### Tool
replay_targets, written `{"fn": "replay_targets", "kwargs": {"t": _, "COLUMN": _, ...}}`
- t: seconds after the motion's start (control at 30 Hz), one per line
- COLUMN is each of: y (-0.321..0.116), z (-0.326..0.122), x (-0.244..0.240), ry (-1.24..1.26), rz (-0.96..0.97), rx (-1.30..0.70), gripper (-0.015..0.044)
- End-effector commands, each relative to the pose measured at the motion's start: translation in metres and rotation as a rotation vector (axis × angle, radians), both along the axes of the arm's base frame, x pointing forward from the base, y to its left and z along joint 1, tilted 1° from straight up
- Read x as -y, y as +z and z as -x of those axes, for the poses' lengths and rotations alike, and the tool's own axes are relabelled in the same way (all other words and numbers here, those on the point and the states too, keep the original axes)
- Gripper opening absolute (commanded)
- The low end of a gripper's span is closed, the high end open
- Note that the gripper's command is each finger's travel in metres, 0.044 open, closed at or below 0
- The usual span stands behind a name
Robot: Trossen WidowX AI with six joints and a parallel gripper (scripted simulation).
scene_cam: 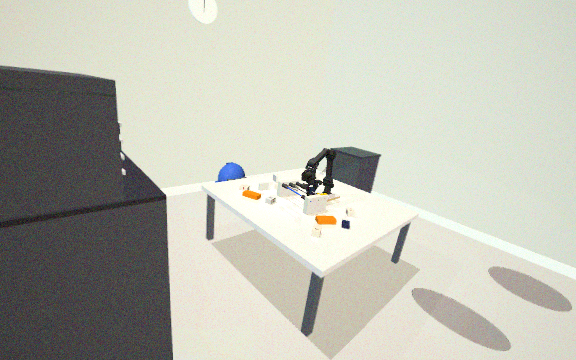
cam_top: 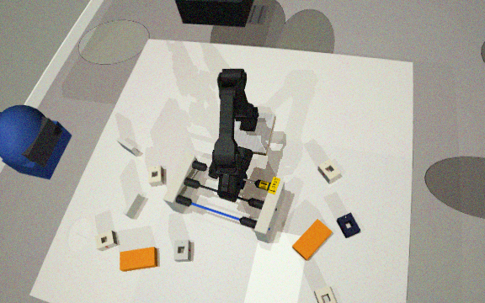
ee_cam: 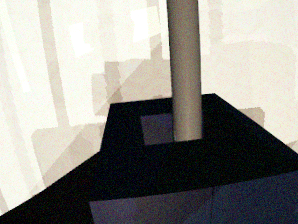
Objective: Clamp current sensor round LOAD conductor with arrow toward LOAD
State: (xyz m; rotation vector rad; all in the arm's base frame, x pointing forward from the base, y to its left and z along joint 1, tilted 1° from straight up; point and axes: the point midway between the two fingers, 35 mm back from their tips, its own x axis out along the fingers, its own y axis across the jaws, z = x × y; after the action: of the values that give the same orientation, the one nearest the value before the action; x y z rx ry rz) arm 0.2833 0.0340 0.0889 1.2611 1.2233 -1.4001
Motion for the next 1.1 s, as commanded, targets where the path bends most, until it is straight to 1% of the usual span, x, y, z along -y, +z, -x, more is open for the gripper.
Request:
{"fn": "replay_targets", "kwargs": {"t": 0.0, "y": 0.0001, "z": 0.0001, "x": 0.0, "ry": 0.0, "rz": 0.0, "rx": -0.001, "gripper": 0.0264}}
{"fn": "replay_targets", "kwargs": {"t": 0.77, "y": 0.0, "z": 0.0, "x": 0.0, "ry": 0.0, "rz": 0.0, "rx": 0.0, "gripper": 0.0111}}
{"fn": "replay_targets", "kwargs": {"t": 0.9, "y": 0.002, "z": -0.0001, "x": 0.0, "ry": 0.0, "rz": 0.004, "rx": 0.035, "gripper": 0.0006}}
{"fn": "replay_targets", "kwargs": {"t": 0.97, "y": 0.0039, "z": -0.0001, "x": 0.0, "ry": 0.0, "rz": 0.008, "rx": 0.067, "gripper": 0.0}}
{"fn": "replay_targets", "kwargs": {"t": 1.0, "y": 0.0008, "z": -0.0015, "x": -0.0004, "ry": 0.001, "rz": -0.001, "rx": 0.031, "gripper": 0.0}}
{"fn": "replay_targets", "kwargs": {"t": 1.07, "y": 0.0008, "z": -0.0015, "x": -0.0004, "ry": 0.001, "rz": -0.001, "rx": 0.031, "gripper": 0.0}}
